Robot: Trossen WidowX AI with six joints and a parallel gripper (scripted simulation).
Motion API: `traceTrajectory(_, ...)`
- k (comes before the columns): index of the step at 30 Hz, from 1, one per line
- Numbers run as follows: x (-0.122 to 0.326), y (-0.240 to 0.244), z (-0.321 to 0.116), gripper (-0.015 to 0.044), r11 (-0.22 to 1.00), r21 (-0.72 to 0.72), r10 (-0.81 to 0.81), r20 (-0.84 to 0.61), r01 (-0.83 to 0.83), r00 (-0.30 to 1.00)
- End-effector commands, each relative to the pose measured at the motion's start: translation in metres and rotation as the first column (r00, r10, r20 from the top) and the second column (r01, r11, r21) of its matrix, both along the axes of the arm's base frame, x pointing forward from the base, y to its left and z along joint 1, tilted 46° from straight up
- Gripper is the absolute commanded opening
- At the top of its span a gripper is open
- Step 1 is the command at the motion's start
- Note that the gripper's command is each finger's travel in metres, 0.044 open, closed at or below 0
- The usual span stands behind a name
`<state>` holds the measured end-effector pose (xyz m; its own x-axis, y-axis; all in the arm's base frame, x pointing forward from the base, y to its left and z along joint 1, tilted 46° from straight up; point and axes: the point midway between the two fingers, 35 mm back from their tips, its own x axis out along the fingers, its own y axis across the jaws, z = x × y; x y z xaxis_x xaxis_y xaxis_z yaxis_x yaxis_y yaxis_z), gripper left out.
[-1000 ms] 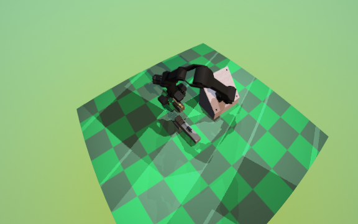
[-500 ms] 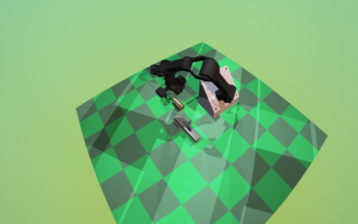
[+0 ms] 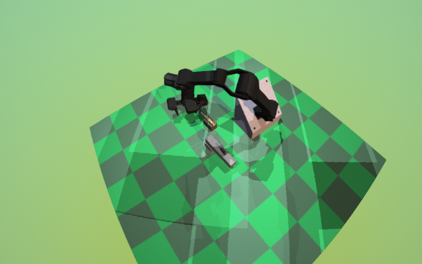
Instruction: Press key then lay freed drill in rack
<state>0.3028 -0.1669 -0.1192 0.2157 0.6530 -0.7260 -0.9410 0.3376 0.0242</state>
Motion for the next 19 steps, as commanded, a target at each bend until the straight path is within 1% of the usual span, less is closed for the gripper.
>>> traceTrajectory(1, 0.069, -0.007, 0.030, 0.0440, 0.957, 0.085, -0.273, -0.062, 0.277, 0.960)
traceTrajectory(6, 0.109, -0.006, 0.054, 0.0440, 0.888, 0.170, -0.409, -0.129, 0.427, 0.903)
traceTrajectory(11, 0.148, -0.003, 0.084, 0.0440, 0.792, 0.274, -0.501, -0.218, 0.546, 0.837)
traceTrajectory(15, 0.175, 0.002, 0.112, 0.0440, 0.694, 0.363, -0.535, -0.317, 0.621, 0.783)
traceTrajectory(19, 0.199, 0.008, 0.142, 0.0440, 0.587, 0.440, -0.521, -0.437, 0.679, 0.734)
